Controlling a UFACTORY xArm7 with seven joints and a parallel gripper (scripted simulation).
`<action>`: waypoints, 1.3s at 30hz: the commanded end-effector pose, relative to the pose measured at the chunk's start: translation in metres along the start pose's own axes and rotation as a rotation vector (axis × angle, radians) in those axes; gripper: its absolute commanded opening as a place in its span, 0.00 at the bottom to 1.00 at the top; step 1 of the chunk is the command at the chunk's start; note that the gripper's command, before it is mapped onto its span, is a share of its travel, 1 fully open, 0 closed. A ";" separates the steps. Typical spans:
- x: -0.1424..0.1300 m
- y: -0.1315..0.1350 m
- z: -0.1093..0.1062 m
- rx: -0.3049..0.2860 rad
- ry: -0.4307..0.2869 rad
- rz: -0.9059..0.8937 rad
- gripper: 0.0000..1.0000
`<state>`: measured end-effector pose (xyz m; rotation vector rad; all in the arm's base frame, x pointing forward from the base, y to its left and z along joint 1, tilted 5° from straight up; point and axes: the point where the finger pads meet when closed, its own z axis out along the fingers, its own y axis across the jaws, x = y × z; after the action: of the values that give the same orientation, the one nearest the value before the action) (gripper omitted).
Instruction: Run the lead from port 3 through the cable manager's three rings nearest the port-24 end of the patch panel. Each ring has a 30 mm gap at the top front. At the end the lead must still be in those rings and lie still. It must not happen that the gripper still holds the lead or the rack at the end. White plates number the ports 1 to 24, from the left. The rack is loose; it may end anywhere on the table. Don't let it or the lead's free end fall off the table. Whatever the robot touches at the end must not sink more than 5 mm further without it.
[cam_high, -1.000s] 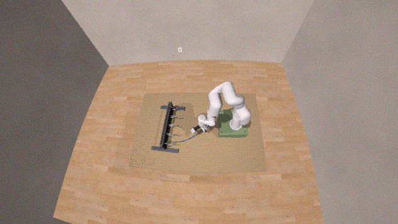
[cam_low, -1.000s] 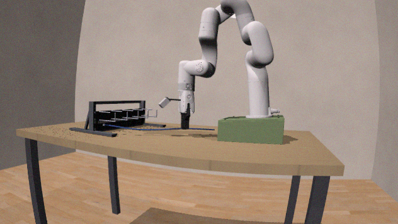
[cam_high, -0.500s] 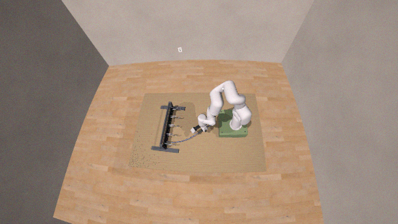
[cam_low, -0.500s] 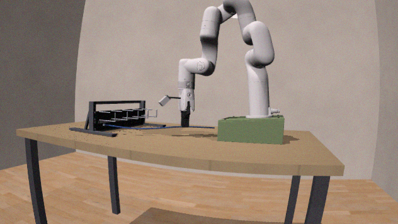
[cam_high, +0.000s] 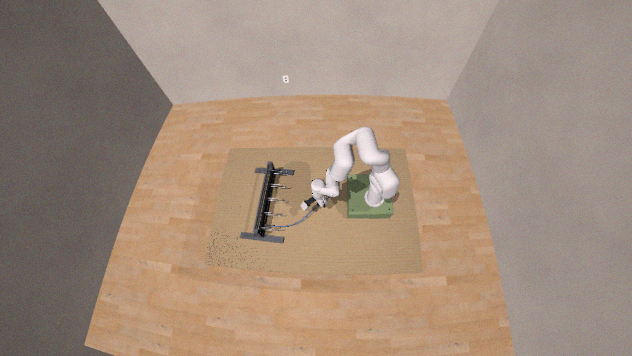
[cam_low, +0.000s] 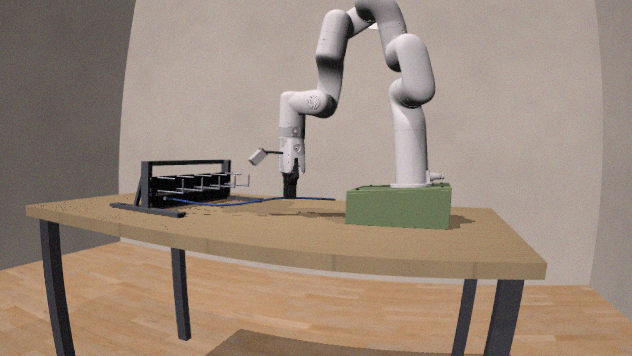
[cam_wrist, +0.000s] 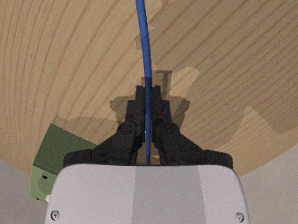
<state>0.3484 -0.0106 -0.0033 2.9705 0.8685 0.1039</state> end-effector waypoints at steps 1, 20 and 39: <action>0.007 0.016 -0.007 0.002 0.004 -0.044 0.00; 0.057 0.175 -0.074 0.002 0.005 -0.514 0.00; 0.090 0.283 -0.120 0.001 0.006 -0.834 0.00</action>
<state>0.5579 -0.1866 0.1309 2.3636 1.9512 0.0765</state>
